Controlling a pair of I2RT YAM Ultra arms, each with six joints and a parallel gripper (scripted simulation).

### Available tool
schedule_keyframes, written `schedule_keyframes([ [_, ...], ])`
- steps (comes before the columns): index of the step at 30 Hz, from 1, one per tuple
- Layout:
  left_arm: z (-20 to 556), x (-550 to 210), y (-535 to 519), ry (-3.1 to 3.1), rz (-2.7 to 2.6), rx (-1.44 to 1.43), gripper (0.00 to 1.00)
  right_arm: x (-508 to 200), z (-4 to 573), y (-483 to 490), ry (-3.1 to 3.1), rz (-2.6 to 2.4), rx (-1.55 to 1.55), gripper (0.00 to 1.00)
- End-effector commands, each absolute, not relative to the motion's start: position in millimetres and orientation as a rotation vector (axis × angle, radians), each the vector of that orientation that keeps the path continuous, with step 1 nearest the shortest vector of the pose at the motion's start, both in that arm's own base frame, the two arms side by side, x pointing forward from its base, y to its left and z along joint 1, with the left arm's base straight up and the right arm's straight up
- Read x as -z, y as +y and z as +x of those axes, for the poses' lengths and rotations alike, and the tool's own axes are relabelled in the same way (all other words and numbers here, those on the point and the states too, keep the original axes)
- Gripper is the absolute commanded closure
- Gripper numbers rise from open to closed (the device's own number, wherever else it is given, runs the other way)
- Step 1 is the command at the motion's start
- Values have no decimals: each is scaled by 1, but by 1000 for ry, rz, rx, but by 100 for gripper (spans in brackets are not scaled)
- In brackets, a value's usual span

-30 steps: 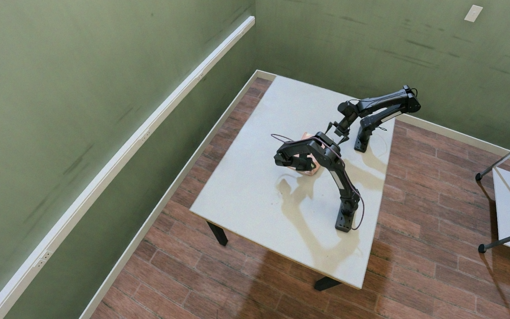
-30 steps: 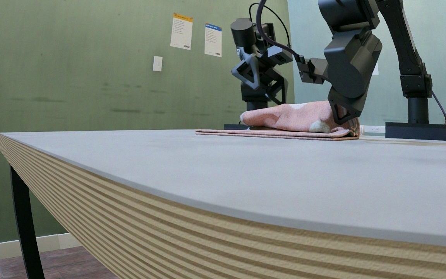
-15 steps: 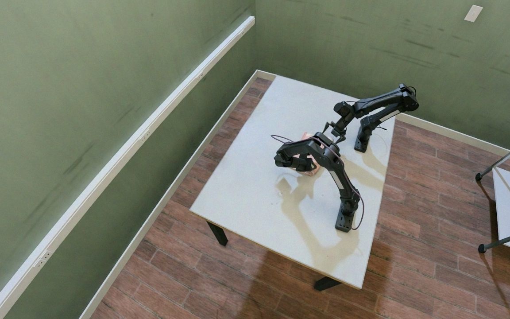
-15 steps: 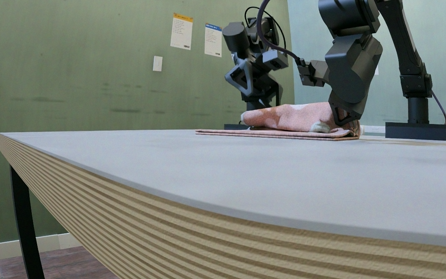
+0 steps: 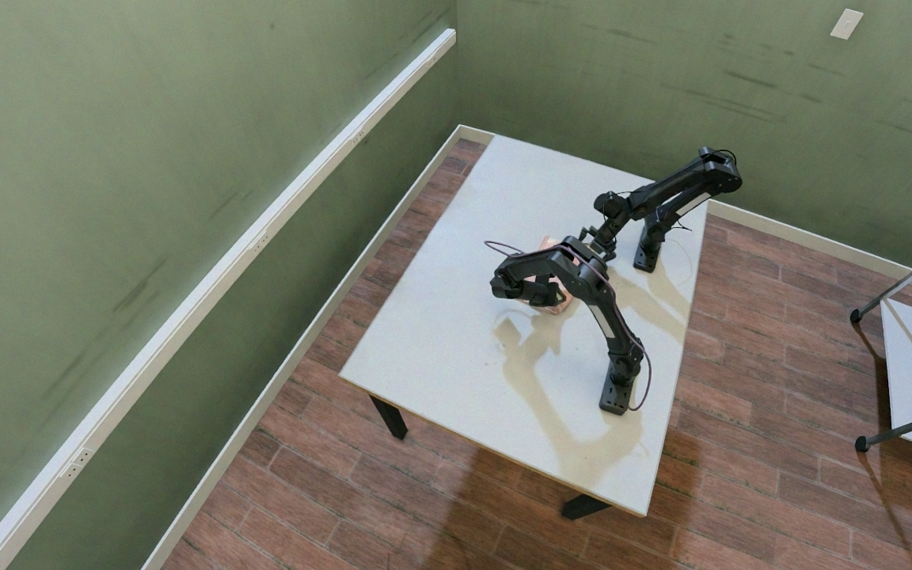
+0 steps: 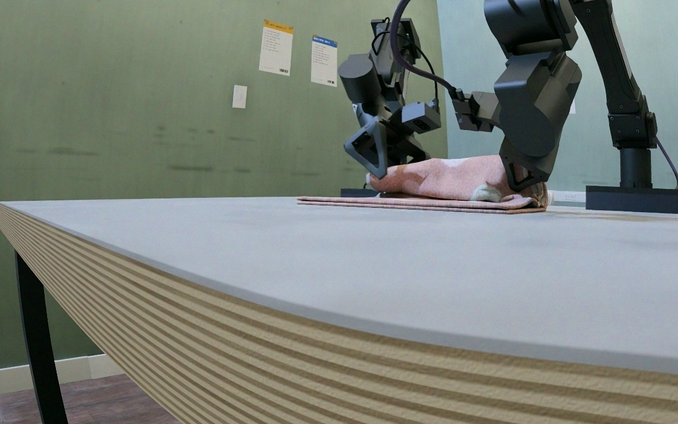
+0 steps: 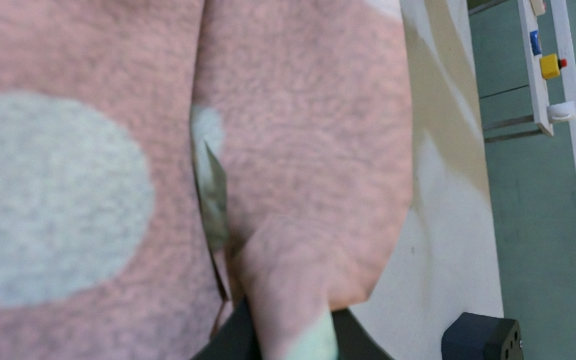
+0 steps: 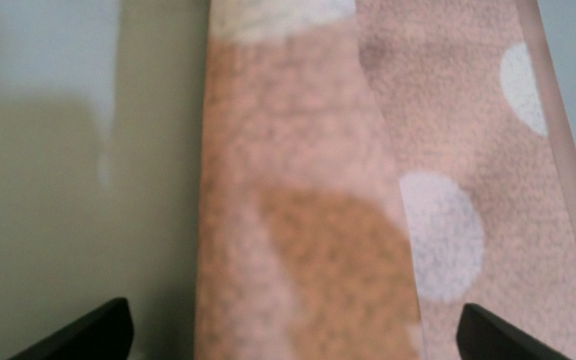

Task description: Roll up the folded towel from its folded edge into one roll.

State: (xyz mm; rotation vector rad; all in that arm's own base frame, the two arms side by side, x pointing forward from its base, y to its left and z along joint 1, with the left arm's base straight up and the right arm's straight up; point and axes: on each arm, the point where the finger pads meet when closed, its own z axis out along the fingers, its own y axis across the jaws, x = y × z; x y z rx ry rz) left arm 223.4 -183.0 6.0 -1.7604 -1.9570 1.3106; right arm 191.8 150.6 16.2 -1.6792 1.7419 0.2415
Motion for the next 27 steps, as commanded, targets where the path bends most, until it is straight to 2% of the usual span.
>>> schedule_keyframes([
  [1, 227, 3, -183, -1949, -1771, -1305, 84, -19, 195, 158, 1711, -1666, -245, 11],
  [10, 227, 3, -183, -1949, -1771, -1305, 84, -19, 195, 158, 1711, -1666, -245, 49],
  [12, 227, 3, -183, -1949, -1771, -1305, 84, -19, 195, 158, 1711, -1666, -245, 49],
  [14, 227, 3, -183, -1949, -1771, -1305, 84, -19, 195, 158, 1711, -1666, -245, 57],
  [27, 227, 3, -183, -1949, -1771, -1305, 84, -19, 195, 158, 1711, -1666, -245, 69],
])
